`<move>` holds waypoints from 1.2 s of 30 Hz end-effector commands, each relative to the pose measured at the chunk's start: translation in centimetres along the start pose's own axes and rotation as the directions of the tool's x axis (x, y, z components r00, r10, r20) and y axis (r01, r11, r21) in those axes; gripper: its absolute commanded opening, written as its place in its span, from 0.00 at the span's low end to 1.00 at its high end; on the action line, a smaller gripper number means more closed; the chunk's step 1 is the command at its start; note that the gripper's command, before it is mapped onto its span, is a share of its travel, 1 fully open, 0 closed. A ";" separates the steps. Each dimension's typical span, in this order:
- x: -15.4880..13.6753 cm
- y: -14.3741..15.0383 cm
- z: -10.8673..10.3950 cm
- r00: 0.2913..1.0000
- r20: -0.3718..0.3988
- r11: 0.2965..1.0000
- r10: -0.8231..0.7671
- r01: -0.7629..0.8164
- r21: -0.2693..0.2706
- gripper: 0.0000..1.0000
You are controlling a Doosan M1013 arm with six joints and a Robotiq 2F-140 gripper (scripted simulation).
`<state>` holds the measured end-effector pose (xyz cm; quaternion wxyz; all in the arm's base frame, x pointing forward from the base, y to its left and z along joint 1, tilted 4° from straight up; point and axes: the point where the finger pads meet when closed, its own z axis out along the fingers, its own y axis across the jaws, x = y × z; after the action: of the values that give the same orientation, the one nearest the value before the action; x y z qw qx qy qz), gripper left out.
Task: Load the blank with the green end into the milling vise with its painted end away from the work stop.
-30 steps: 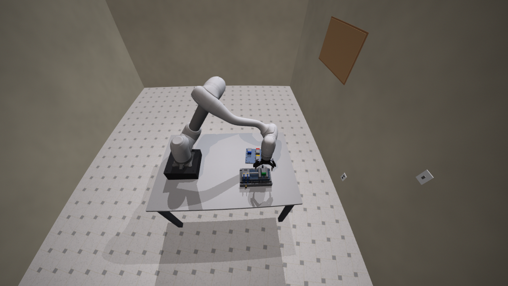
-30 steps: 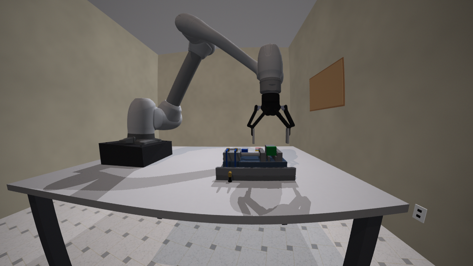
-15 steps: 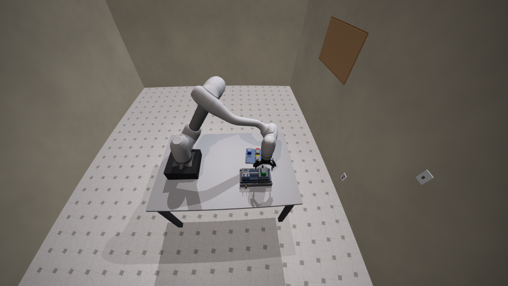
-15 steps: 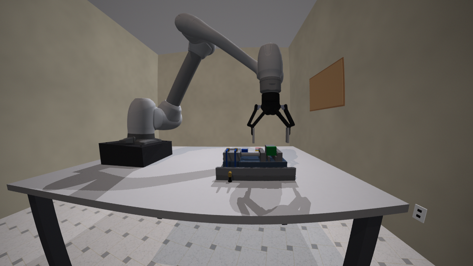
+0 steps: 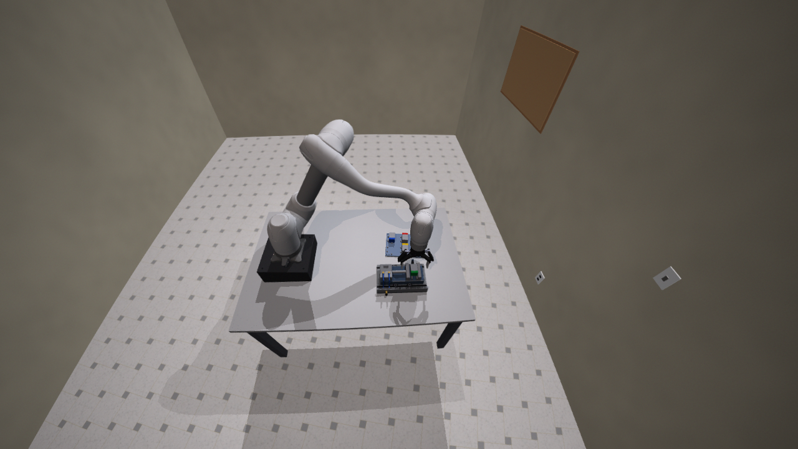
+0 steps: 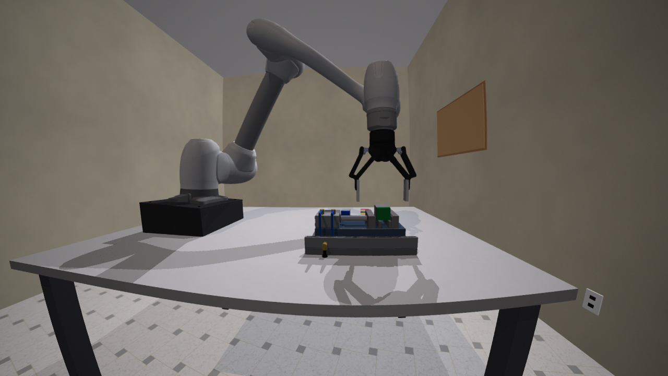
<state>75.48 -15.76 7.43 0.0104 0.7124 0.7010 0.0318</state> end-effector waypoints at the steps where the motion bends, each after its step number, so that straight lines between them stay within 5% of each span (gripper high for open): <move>1: 0.0 0.0 0.0 1.000 0.000 1.000 0.000 0.000 0.000 1.00; 36: 0.0 0.0 -0.6 1.000 0.000 1.000 0.000 0.000 0.000 1.00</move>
<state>75.45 -15.77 8.04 0.0104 0.7124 0.7010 0.0318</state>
